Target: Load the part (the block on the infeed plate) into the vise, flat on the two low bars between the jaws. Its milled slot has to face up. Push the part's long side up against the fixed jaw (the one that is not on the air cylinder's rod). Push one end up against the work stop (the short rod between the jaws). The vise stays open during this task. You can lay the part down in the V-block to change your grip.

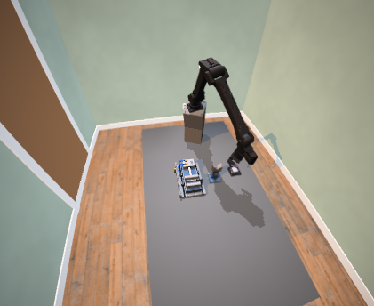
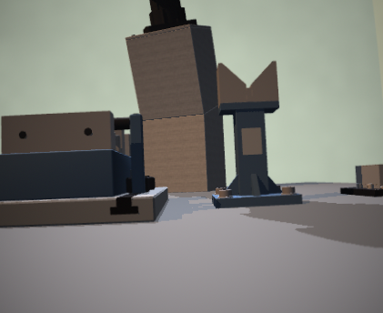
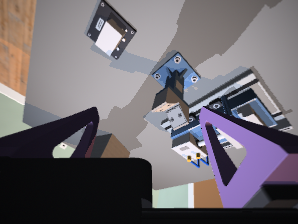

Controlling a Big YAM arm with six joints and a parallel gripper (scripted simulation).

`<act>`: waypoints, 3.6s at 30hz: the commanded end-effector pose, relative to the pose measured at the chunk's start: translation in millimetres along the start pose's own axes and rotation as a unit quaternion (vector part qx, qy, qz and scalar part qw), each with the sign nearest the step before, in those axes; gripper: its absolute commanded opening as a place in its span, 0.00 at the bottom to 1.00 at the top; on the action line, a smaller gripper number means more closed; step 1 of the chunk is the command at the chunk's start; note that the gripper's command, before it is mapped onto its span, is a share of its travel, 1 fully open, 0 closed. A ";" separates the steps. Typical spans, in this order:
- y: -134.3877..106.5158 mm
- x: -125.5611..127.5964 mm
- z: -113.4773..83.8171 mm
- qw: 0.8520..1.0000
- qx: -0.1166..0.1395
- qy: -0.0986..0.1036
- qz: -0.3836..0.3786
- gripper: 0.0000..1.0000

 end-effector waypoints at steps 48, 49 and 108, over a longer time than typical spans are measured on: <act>-48.8 147.8 51.3 0.898 -0.053 -0.115 -0.422 0.81; -48.8 147.8 51.3 0.898 -0.053 -0.115 -0.422 0.81; -36.5 136.1 83.8 0.901 -0.056 -0.116 -0.414 0.81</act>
Point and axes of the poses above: the point where the finger pads meet when closed, its own z axis out along the fingers, its own x axis across the jaws, y = z × x, the point moved 10 cm from there along -z, back along the fingers, and after that the axes turned 14 degrees about z, right-handed, at the moved point
